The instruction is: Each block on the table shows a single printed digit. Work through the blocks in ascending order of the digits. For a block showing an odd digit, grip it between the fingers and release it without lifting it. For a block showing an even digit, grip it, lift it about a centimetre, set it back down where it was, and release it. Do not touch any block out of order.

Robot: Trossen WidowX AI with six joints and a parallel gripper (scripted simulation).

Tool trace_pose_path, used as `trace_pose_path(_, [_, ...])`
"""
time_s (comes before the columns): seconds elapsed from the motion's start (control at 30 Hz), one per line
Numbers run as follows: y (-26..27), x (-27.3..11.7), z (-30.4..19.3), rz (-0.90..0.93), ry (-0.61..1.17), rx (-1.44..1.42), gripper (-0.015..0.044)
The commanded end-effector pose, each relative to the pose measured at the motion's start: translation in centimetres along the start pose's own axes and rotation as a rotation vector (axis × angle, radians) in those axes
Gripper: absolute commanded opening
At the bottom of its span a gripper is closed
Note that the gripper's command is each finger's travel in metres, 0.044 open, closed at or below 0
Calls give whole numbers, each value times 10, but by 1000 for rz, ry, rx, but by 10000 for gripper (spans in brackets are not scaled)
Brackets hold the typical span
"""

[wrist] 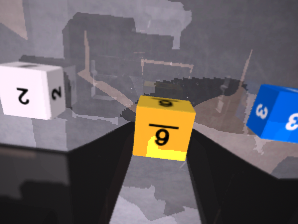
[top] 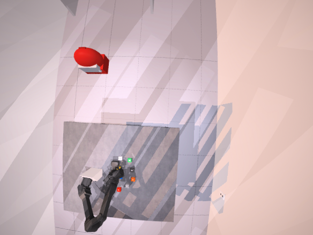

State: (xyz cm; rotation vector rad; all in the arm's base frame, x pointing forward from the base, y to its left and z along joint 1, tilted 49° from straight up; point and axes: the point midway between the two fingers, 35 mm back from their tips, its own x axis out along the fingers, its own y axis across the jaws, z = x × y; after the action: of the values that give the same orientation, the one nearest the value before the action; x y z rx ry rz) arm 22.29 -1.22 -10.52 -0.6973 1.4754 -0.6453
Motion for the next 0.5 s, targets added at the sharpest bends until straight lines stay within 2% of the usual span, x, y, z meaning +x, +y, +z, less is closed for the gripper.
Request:
trace_pose_path(0.0, [1, -1, 1, 4, 0, 7, 120])
trace_pose_path(0.47, [1, 6, 1, 4, 0, 6, 120])
